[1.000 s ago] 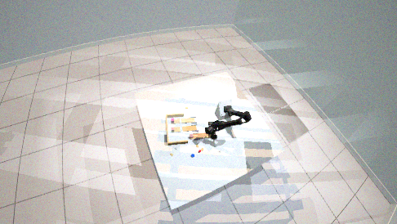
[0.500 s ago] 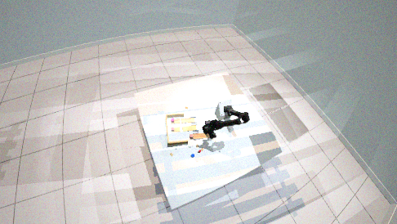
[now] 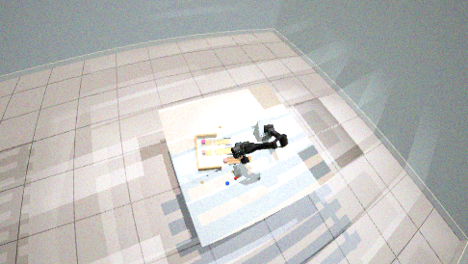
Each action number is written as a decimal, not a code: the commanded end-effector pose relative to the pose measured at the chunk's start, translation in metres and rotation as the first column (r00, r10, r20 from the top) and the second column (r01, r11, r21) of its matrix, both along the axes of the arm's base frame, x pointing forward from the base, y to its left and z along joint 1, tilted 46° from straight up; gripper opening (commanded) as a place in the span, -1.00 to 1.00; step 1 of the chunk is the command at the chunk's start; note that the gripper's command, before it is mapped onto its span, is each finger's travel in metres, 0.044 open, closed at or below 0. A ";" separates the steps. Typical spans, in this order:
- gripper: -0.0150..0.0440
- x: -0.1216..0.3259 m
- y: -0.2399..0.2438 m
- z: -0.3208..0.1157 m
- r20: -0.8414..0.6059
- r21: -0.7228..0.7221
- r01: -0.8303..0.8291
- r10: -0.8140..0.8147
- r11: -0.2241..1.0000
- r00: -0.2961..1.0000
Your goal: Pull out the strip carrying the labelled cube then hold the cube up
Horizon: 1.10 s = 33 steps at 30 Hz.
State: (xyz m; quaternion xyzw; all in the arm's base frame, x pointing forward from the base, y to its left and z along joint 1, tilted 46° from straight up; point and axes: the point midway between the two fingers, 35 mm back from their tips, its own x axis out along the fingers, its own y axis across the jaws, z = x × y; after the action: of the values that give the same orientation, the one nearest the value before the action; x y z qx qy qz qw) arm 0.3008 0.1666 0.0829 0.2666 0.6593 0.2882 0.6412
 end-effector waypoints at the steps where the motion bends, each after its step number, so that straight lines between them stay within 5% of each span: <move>1: 1.00 0.015 -0.002 -0.001 -0.001 0.003 -0.004 0.004 1.000 1.000; 31: 1.00 0.120 -0.018 -0.005 0.005 0.002 -0.004 0.004 1.000 1.000; 33: 0.82 0.120 -0.018 -0.006 0.005 0.002 -0.004 0.004 1.000 1.000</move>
State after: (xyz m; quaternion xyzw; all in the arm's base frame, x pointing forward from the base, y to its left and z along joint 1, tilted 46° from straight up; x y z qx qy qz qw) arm 0.4161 0.1475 0.0793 0.2655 0.6563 0.2885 0.6446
